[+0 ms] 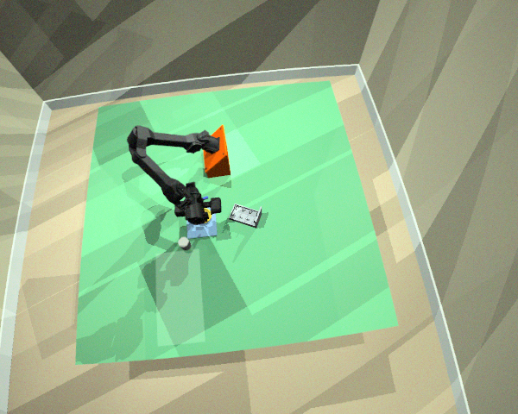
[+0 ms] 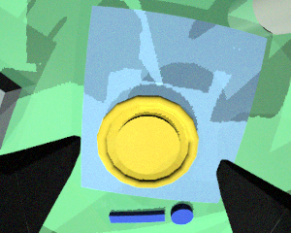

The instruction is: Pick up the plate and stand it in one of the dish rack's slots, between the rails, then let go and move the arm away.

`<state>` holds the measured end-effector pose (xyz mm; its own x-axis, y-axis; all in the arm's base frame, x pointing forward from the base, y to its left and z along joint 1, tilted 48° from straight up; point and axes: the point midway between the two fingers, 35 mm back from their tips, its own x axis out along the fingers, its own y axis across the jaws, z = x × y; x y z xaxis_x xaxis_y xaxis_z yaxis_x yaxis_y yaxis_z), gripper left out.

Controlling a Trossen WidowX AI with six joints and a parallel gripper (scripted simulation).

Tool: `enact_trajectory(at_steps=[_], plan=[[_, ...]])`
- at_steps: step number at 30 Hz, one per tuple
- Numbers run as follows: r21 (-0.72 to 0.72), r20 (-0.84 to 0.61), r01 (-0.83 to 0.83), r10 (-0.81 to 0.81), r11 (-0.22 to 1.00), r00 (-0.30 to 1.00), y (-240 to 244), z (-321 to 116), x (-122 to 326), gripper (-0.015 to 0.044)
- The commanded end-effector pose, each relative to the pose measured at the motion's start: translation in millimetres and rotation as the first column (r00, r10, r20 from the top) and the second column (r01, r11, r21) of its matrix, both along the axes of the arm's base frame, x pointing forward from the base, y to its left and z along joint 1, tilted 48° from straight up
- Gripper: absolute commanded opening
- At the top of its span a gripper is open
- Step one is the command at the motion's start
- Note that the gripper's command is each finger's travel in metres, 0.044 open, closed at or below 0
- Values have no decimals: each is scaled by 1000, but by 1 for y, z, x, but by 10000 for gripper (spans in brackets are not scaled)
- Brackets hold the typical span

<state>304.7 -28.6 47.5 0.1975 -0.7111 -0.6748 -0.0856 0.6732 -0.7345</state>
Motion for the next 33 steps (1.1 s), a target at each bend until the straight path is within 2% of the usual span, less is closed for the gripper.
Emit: enact_trajectory(at_steps=[1,31,33], plan=[[-9,-22,1,-1,1000,1000,-7,-8,-3,400],[-14,-21,1,-1,1000,1000,-30,-28,0,400],[-14,-21,1,-1,1000,1000,-30,-28,0,387]])
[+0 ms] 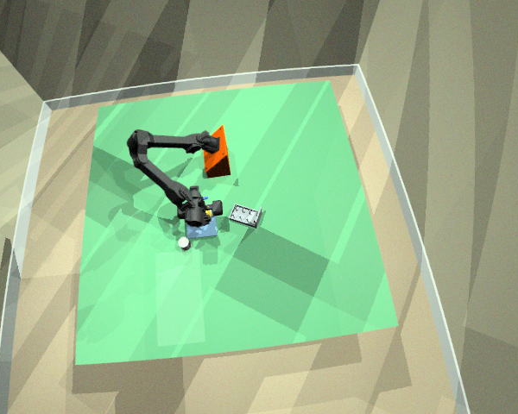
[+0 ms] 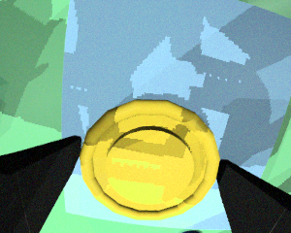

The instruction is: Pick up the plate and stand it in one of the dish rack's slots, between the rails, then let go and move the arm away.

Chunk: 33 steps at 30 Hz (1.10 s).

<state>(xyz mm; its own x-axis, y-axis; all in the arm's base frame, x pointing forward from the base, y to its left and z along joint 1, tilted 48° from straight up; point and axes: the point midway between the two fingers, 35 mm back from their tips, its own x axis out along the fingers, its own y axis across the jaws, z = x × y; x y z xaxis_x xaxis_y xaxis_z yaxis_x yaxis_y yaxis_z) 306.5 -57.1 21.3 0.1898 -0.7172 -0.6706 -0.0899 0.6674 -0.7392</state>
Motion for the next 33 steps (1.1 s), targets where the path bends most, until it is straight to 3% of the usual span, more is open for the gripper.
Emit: enact_trajectory(at_steps=[1,8,21,33], plan=[[-6,-13,-2,2,1000,1000,-1,-2,-2,380],[-6,-13,-2,2,1000,1000,-1,-2,-2,333],[26,-27,-1,2,1000,1000,40,26,-2,0],[31,-27,-14,15,999,1000,90,63,-9,0]])
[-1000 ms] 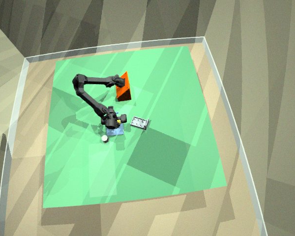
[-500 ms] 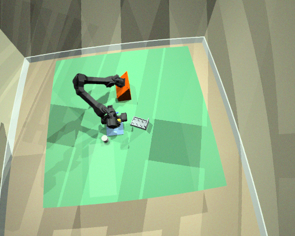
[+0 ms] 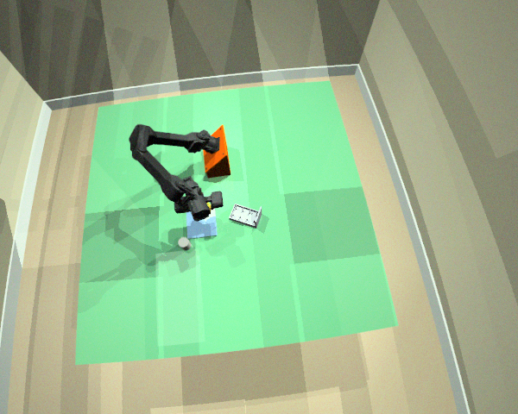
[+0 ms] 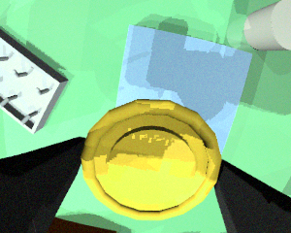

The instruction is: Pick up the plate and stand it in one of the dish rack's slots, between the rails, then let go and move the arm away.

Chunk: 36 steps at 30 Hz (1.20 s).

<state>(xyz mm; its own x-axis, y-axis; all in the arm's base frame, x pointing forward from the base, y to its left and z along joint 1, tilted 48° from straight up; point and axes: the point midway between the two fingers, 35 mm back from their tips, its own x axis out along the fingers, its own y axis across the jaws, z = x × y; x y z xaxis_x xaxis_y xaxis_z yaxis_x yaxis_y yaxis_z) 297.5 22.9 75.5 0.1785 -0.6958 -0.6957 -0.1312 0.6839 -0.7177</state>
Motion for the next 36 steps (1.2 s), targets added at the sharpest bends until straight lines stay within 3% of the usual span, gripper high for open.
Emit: enact_trajectory(at_steps=[1,16,30,36], plan=[[4,11,7,-7,1000,1000,14,12,-1,0],[-24,22,19,-18,1000,1000,55,50,-13,0],[102,297,288,-305,952,905,105,-15,-58,0],[110,311,301,-320,947,895,107,-19,-61,0]])
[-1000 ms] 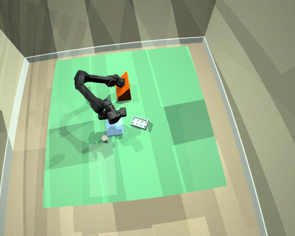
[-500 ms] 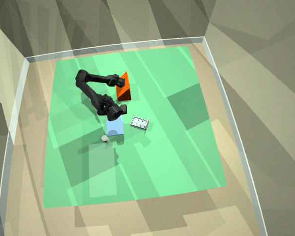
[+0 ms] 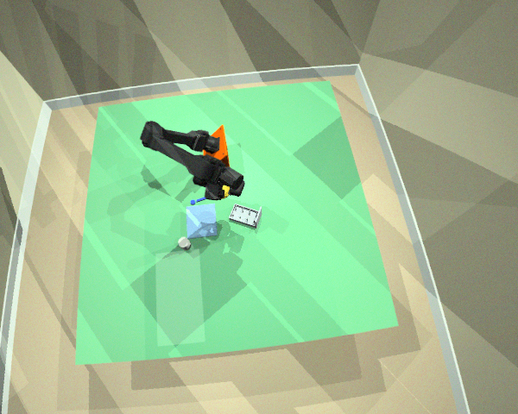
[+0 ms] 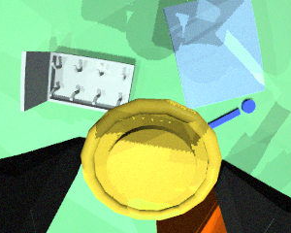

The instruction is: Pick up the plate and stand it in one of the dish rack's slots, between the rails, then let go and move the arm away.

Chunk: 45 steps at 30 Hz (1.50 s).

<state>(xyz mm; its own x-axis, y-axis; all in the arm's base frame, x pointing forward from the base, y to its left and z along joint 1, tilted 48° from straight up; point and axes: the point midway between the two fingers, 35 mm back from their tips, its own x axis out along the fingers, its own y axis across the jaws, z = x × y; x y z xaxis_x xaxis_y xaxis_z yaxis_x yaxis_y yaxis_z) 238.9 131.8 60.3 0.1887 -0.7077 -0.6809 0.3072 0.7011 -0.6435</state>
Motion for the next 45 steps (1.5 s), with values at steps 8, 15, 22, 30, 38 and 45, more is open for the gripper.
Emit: enact_trajectory(at_steps=[8,15,22,30,38,45], plan=[[51,-153,3,5,999,988,-15,-18,-3,0],[133,-286,-18,56,991,957,-29,-33,-5,0],[234,-390,-44,136,971,911,-40,-47,-7,0],[371,-473,-81,264,925,841,-49,-60,-8,0],[516,-493,-126,413,848,766,-56,-72,-8,0],[636,-458,-174,549,752,700,-61,-80,-8,0]])
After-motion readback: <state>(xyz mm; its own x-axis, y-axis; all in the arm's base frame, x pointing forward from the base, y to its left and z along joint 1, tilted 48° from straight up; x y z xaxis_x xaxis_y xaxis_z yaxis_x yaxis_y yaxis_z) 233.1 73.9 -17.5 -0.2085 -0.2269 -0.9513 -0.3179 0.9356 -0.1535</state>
